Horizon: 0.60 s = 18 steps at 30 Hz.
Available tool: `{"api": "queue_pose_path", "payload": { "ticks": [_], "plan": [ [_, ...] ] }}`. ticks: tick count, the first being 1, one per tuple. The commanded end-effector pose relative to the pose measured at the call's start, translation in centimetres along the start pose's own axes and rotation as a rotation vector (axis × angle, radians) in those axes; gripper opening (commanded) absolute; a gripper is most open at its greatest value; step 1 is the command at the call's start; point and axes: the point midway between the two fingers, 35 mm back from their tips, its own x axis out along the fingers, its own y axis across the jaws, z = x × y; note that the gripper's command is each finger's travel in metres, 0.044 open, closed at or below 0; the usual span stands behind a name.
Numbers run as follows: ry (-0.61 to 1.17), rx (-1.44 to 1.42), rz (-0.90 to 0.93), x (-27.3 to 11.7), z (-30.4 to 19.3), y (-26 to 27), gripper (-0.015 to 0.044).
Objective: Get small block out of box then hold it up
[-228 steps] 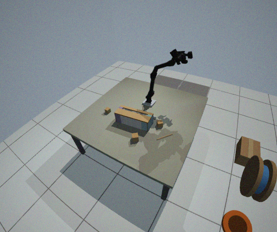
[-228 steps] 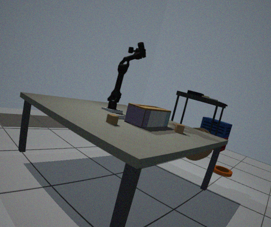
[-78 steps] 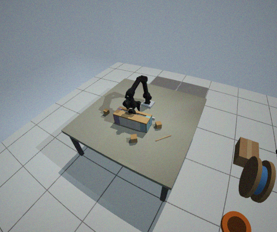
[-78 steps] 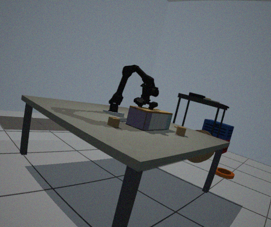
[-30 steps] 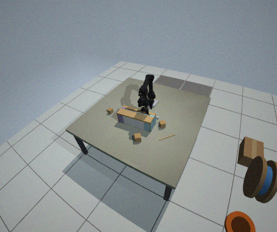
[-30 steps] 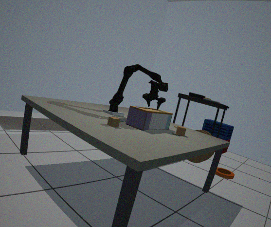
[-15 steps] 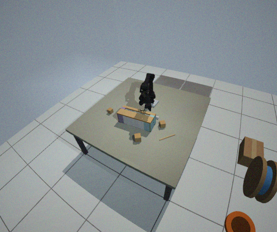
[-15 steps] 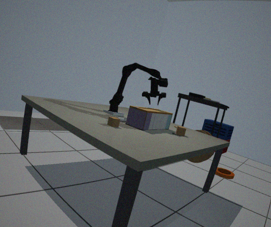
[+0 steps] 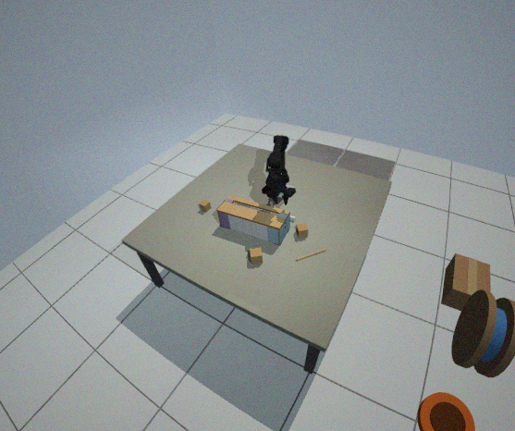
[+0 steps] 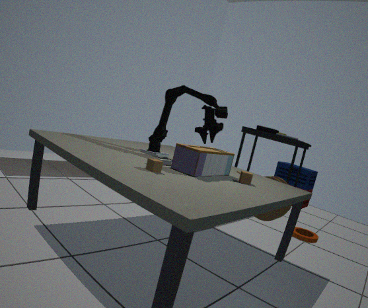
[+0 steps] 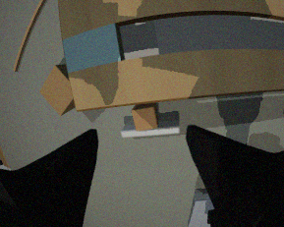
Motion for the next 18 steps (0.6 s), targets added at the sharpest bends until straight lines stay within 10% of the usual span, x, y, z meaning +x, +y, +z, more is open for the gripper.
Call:
{"api": "queue_pose_path", "payload": {
  "ticks": [1,18],
  "plan": [
    [-0.074,-0.946,-0.116,-0.5,-1.1,0.8,0.0285],
    [-0.018,-2.013,-0.306,-0.5,-2.1,1.6,0.0285]
  ]
}}
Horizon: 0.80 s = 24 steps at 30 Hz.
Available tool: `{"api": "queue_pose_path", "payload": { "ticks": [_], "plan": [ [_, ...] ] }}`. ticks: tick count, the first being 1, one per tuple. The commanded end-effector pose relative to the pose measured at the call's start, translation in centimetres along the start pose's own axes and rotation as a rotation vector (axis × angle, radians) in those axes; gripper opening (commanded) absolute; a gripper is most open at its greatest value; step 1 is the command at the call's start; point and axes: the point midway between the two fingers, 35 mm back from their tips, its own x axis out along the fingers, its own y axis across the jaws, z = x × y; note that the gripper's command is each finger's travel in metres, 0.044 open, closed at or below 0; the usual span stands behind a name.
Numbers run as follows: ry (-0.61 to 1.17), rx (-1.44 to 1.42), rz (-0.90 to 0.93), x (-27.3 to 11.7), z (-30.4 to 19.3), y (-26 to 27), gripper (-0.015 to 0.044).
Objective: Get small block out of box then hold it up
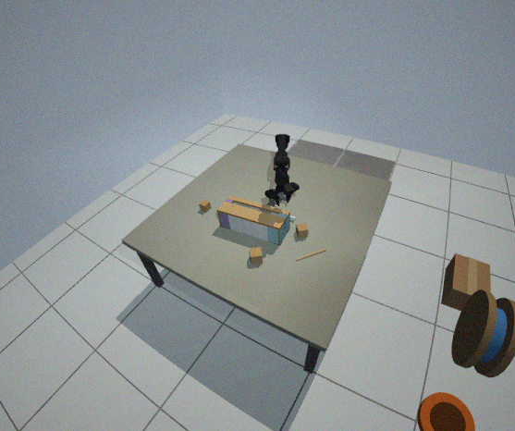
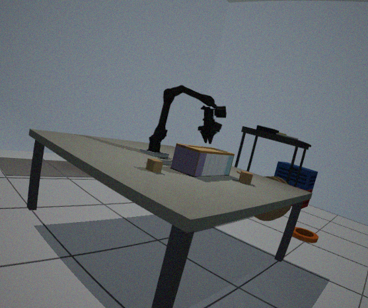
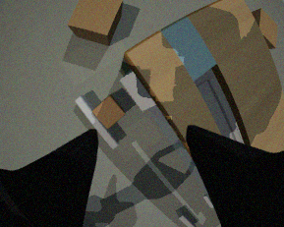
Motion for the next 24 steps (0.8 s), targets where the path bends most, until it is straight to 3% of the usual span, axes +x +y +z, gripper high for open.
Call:
{"api": "queue_pose_path", "payload": {
  "ticks": [1,20,24],
  "plan": [
    [0.049,-0.935,-0.139,-1.0,0.2,1.1,0.0285],
    [0.257,-2.104,-0.199,-1.4,0.5,2.3,0.0285],
    [0.271,-2.171,-0.196,-1.4,0.5,2.4,0.0285]
  ]
}}
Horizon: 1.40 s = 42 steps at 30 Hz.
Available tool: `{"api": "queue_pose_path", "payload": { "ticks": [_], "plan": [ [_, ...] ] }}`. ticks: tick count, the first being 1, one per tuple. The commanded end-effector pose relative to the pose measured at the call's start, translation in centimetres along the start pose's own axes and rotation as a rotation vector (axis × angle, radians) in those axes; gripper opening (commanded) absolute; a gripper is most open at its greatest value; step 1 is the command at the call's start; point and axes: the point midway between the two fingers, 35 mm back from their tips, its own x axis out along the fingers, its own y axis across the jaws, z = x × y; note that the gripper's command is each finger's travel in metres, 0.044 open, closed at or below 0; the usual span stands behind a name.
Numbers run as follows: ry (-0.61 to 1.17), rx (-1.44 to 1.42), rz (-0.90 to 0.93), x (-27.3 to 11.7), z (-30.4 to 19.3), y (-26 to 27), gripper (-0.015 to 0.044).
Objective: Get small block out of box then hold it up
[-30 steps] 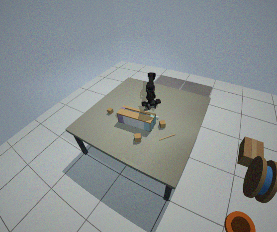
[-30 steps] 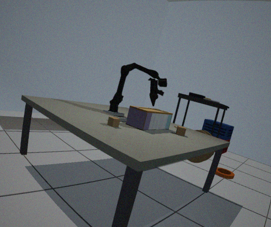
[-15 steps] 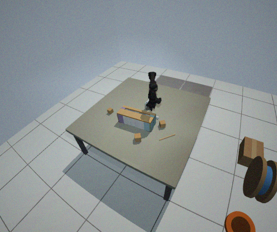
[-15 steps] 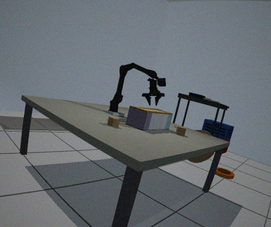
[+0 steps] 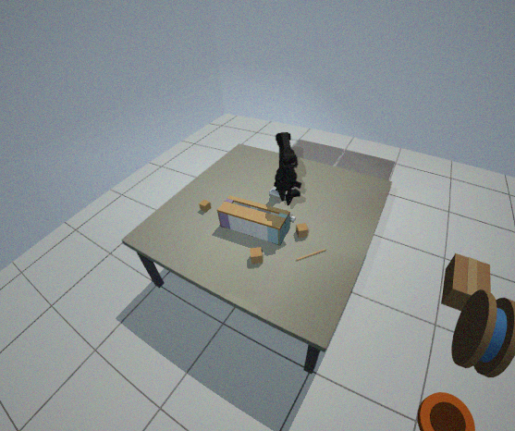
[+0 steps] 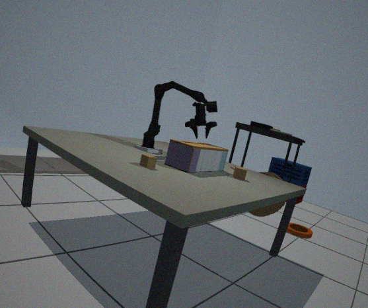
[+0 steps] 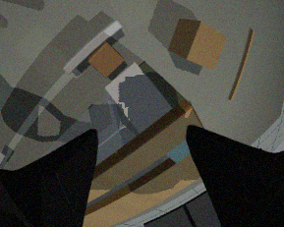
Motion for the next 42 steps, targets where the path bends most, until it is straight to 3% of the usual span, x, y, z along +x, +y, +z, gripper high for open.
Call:
{"api": "queue_pose_path", "payload": {
  "ticks": [1,16,27,42],
  "plan": [
    [0.11,-0.669,-0.012,-1.2,0.4,-0.1,0.0285],
    [0.109,-0.668,-0.012,-1.1,0.4,0.0,0.0285],
    [0.109,-0.668,-0.012,7.6,2.2,2.1,0.0285],
    [0.11,-0.668,-0.012,9.5,2.6,2.3,0.0285]
  ]
}}
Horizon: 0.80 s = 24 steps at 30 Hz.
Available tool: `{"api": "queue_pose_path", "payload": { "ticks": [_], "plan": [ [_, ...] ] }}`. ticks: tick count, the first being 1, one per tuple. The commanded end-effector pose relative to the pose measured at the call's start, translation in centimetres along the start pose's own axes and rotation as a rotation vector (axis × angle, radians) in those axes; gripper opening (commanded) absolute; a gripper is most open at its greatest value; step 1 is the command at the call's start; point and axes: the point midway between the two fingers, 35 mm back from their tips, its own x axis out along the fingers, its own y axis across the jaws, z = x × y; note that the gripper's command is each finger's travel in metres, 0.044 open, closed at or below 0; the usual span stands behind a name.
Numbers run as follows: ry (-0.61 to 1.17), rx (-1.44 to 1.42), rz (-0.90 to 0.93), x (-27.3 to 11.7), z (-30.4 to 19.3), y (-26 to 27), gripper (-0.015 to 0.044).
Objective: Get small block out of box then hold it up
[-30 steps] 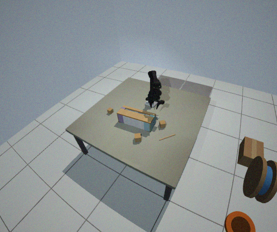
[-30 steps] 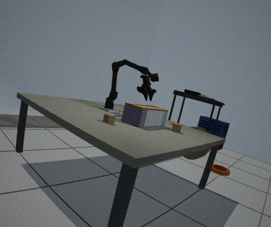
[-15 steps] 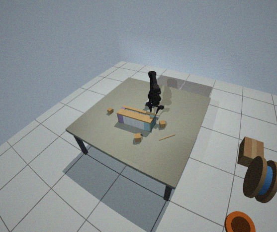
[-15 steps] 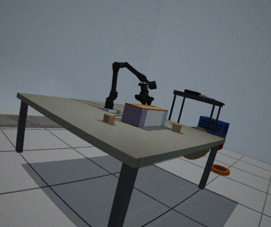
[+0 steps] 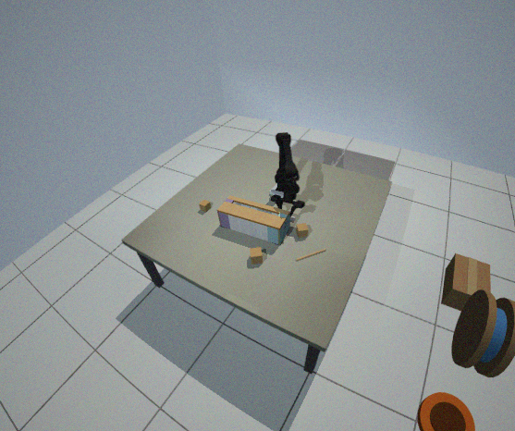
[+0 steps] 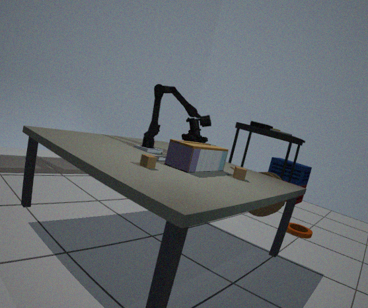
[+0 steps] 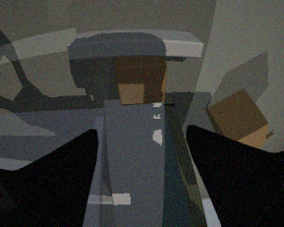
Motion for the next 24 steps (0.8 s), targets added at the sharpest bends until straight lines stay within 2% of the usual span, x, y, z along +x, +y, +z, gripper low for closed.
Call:
{"api": "queue_pose_path", "payload": {
  "ticks": [1,24],
  "plan": [
    [-0.003,-0.003,0.008,0.8,0.3,0.1,0.0285],
    [-0.004,-0.002,0.008,4.1,2.0,0.0,0.0285]
  ]
}}
